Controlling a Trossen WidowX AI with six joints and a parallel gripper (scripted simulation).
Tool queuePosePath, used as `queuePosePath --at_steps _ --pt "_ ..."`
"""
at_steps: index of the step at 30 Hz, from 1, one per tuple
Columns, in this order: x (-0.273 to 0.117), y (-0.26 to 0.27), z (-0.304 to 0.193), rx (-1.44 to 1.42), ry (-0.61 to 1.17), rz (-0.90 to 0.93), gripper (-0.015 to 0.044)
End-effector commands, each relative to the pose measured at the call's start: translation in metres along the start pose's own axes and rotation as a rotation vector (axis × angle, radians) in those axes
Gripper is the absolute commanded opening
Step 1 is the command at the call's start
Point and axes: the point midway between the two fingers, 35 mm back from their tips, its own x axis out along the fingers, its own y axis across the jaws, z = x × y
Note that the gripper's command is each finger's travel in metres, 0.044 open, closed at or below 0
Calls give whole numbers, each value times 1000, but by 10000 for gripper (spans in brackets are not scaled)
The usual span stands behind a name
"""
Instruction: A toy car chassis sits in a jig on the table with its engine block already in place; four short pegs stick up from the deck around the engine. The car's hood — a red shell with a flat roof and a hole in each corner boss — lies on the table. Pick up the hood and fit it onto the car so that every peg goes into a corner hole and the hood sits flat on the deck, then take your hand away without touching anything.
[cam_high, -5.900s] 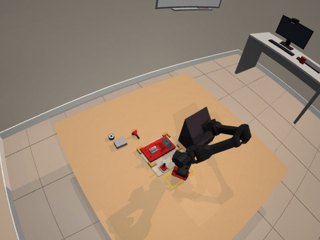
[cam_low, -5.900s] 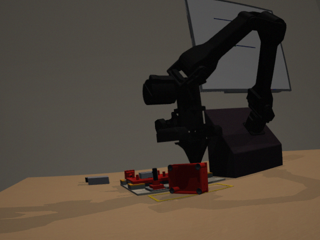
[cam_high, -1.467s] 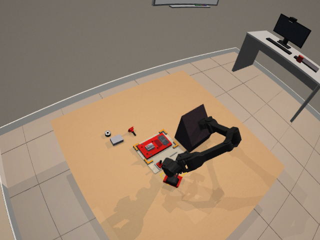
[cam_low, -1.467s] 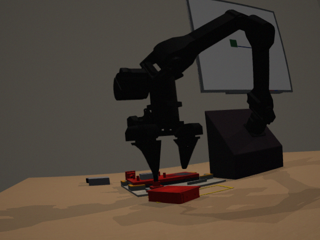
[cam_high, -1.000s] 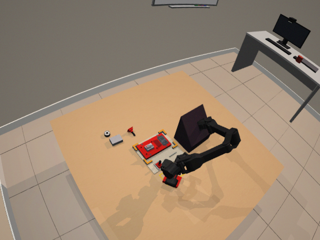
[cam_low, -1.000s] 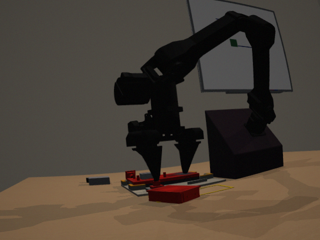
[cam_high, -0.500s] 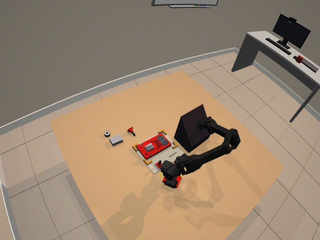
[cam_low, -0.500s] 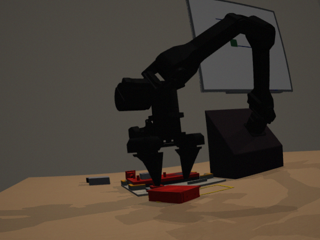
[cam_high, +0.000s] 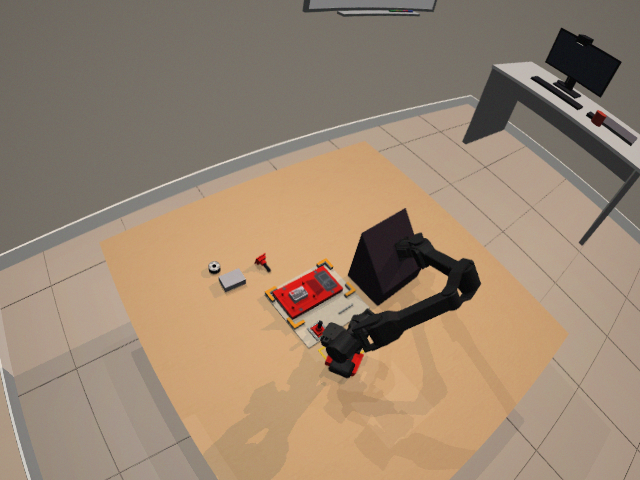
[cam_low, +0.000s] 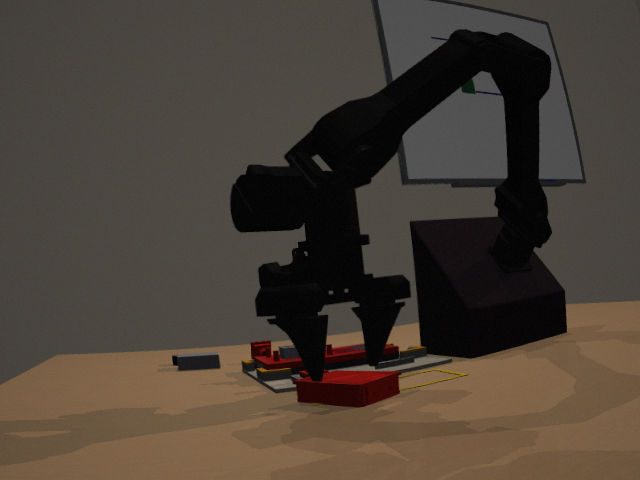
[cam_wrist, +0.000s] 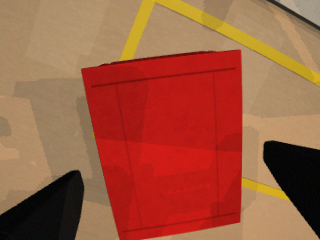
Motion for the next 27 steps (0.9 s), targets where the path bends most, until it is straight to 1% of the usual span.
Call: queuePosePath --at_steps 1,27 --pt "1 0 1 4 -5 0 440" --pt "14 0 1 4 -4 0 440"
